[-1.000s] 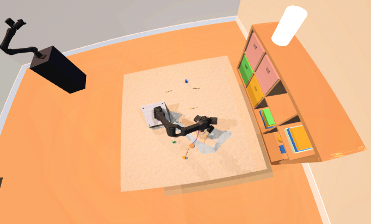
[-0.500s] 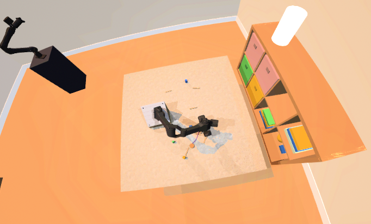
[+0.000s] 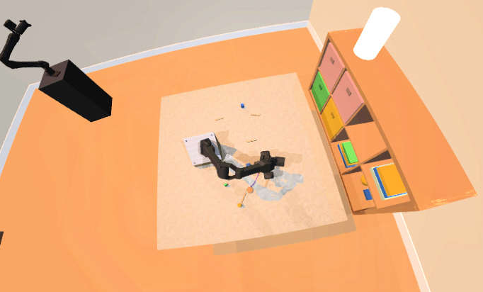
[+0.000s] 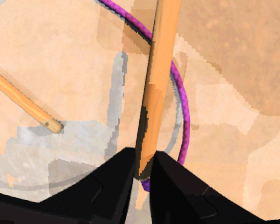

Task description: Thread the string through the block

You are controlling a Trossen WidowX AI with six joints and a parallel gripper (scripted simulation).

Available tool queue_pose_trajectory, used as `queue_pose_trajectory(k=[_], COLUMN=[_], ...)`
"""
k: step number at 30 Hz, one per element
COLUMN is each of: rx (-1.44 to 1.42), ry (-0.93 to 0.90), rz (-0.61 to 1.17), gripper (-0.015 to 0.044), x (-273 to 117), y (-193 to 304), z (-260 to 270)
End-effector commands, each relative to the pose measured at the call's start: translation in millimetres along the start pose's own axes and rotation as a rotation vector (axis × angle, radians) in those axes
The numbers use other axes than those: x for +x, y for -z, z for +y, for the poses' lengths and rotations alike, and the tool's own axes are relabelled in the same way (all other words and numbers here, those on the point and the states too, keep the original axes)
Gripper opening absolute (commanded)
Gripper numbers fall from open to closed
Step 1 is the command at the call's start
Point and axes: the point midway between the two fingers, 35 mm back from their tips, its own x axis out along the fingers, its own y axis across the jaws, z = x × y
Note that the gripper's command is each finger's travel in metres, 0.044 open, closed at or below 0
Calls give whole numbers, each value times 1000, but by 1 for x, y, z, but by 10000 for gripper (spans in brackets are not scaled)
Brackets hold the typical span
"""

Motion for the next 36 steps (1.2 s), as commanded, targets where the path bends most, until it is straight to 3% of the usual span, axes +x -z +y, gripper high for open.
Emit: queue_pose_trajectory(k=[1, 36], rx=[13, 13], ry=[1, 2], rz=[7, 10], gripper=[0, 0], x=[-2, -3], y=[7, 53], z=[2, 4])
